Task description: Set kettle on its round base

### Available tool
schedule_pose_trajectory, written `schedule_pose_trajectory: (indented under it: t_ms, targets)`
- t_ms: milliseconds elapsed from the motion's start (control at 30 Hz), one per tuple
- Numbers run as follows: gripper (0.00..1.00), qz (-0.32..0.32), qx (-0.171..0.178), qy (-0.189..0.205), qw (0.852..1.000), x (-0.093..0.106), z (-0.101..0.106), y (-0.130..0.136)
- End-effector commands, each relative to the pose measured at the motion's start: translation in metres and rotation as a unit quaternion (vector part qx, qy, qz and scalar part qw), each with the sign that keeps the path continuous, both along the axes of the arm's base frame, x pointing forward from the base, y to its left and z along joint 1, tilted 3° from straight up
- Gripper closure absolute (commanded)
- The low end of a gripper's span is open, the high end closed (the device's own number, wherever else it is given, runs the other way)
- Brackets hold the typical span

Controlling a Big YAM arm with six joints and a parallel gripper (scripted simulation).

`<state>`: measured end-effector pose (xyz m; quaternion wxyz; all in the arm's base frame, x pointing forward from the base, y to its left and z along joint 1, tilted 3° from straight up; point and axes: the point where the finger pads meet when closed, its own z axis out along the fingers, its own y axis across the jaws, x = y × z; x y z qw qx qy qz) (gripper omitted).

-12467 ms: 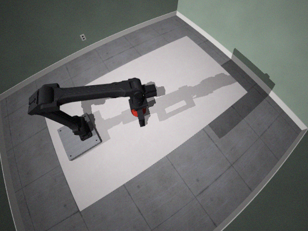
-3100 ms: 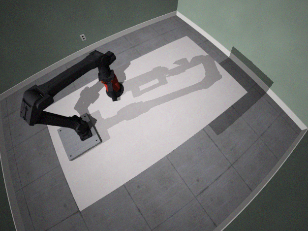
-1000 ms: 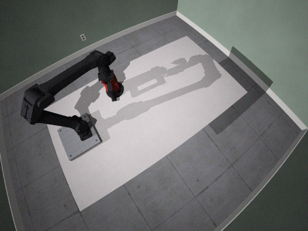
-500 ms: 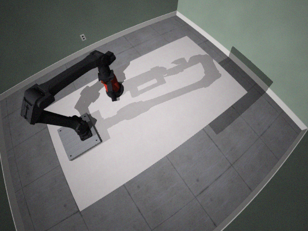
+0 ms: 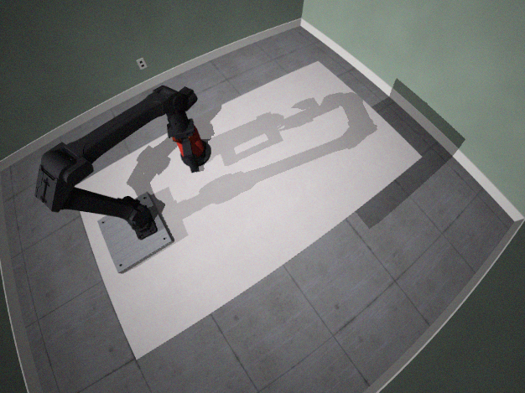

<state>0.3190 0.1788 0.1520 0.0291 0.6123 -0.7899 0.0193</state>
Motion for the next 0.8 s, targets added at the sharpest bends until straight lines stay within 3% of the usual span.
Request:
schedule_pose_trajectory:
  t_ms: [0, 333, 433, 767]
  targets:
    - [1.00, 0.002, 0.036, -0.056, 0.998, 0.025, 0.045, 0.020]
    - [1.00, 0.001, 0.024, -0.036, 0.999, 0.027, 0.039, 0.019]
    - [1.00, 0.001, 0.031, -0.048, 0.998, 0.027, 0.050, 0.018]
    - [1.00, 0.001, 0.033, -0.051, 0.998, 0.028, 0.050, 0.019]
